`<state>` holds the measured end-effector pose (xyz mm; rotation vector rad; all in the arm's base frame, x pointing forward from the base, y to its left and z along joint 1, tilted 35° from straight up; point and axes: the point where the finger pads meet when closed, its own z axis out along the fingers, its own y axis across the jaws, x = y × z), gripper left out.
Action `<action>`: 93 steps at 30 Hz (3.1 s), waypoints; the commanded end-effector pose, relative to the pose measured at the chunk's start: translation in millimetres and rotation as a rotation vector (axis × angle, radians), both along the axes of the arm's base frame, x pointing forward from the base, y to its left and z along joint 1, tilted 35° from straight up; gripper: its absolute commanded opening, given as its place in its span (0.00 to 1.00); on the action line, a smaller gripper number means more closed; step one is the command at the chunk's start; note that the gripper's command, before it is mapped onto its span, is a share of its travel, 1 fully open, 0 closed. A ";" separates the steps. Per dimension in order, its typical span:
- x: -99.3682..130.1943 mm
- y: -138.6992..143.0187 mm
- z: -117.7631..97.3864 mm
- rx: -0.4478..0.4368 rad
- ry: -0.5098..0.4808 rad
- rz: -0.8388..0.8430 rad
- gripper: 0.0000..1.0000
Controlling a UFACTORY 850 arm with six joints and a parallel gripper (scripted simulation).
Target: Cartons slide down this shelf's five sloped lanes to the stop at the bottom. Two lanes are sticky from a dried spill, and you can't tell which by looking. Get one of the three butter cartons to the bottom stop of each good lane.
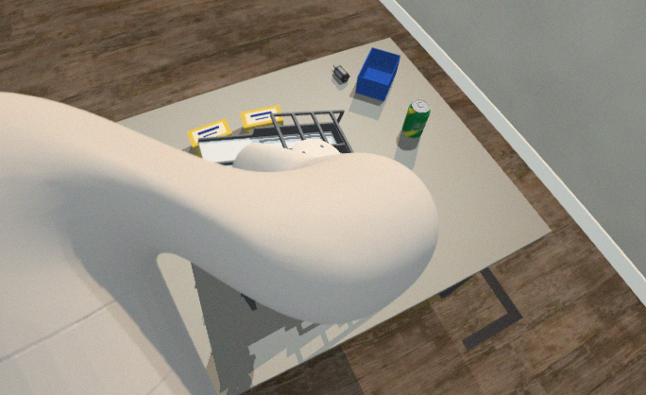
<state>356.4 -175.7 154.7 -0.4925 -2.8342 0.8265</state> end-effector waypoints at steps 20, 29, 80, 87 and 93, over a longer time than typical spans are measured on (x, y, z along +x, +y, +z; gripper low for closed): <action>0.5 0.1 0.4 0.000 -0.001 0.000 1.00; -6.8 -13.5 -22.2 0.000 -0.001 0.000 1.00; -6.7 -12.9 -21.5 0.000 -0.001 0.000 1.00; -6.7 -12.9 -21.5 0.000 -0.001 0.000 1.00; -6.7 -12.9 -21.5 0.000 -0.001 0.000 1.00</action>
